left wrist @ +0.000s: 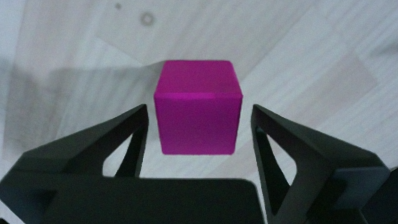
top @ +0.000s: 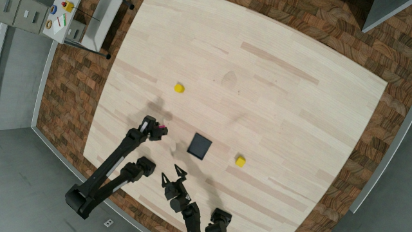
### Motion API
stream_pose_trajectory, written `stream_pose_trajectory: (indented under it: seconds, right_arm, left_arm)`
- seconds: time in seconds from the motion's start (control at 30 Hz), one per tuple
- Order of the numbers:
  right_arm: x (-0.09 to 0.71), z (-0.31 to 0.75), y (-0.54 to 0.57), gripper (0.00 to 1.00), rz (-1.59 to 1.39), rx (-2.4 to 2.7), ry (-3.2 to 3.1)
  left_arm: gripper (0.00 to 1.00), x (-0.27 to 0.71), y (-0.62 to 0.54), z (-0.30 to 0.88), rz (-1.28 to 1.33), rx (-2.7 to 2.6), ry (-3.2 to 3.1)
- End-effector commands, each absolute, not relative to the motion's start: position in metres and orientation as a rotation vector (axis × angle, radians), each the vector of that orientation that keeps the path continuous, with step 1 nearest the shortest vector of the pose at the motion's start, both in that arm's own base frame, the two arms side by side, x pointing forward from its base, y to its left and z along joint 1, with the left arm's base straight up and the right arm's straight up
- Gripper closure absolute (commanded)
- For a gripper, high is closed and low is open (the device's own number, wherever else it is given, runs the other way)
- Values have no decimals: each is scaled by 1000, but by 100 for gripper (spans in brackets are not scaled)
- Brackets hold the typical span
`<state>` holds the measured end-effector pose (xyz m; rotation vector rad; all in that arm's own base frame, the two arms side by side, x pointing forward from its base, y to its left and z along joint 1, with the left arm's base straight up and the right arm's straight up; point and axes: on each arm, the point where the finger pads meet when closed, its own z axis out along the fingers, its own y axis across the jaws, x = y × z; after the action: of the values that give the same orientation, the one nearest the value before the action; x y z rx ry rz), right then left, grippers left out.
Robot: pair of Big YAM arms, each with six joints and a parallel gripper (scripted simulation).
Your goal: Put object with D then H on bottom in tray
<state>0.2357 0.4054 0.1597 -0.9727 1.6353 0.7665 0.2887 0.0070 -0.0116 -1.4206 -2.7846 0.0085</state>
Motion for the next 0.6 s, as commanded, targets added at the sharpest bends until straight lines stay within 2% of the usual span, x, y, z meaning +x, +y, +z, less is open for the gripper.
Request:
stream_pose_trajectory:
  seconds: [0.0, 0.2, 0.3, 0.33, 0.37, 0.57]
  right_arm:
    - [236, 151, 408, 0, 765, -951, 1656]
    - [234, 142, 404, 0, 761, -947, 1662]
    - [232, 139, 404, 0, 762, -942, 1660]
    - [233, 140, 405, 0, 763, -938, 1657]
    - [232, 139, 405, 0, 764, -936, 1655]
    - [230, 133, 402, 0, 765, -923, 1650]
  left_arm:
    - [33, 295, 9, -22, -1, -1438, -2790]
    - [38, 292, 9, -28, 2, -1436, -2788]
    - [36, 288, 8, -32, 4, -1435, -2785]
    - [44, 289, 8, -31, 3, -1436, -2786]
    - [44, 289, 8, -32, 3, -1436, -2786]
    - [61, 307, 7, -23, -22, -1445, -2814]
